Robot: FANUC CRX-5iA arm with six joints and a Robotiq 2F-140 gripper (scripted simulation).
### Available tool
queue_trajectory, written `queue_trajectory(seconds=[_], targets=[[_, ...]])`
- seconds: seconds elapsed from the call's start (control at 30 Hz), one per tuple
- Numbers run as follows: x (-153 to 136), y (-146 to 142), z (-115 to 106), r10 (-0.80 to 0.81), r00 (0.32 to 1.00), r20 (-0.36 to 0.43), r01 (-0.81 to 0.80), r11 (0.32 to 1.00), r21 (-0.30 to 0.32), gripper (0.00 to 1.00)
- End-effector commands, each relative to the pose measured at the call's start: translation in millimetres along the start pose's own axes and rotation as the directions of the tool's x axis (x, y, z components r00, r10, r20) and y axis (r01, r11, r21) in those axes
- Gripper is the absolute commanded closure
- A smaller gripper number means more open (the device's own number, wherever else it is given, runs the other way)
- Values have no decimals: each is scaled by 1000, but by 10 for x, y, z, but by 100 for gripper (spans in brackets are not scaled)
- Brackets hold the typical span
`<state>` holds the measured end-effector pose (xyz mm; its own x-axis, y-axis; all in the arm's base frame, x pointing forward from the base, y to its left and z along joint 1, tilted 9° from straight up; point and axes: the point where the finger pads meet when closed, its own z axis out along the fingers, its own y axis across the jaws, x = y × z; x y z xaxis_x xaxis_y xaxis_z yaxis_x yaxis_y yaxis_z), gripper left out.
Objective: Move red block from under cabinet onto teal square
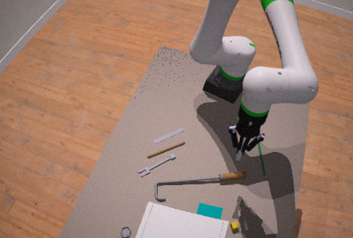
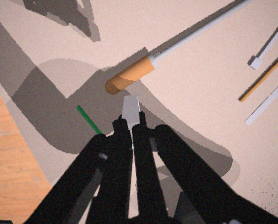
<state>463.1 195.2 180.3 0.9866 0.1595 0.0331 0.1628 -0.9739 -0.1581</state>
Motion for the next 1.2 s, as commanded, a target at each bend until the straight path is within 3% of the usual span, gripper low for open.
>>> queue_trajectory(seconds=[0.0, 0.13, 0.23, 0.27, 0.43, 0.67, 0.97, 1.0, 1.17], targets=[[2, 0, -2, 92, 996, 0, -92, 996, 0, 100], [3, 2, -2, 375, 927, 0, -375, 927, 0, 100], [3, 3, -2, 415, 910, 0, -415, 910, 1, 100], [4, 3, -2, 541, 841, 1, -541, 841, 2, 100], [6, 6, -2, 719, 695, 9, -719, 695, 7, 100], [6, 6, -2, 912, 411, 1, -912, 411, 1, 100], [6, 6, -2, 915, 403, 0, -915, 403, 0, 100], [6, 6, -2, 915, 403, 0, -915, 403, 0, 65], [6, 6, -2, 915, 403, 0, -915, 403, 0, 65]])
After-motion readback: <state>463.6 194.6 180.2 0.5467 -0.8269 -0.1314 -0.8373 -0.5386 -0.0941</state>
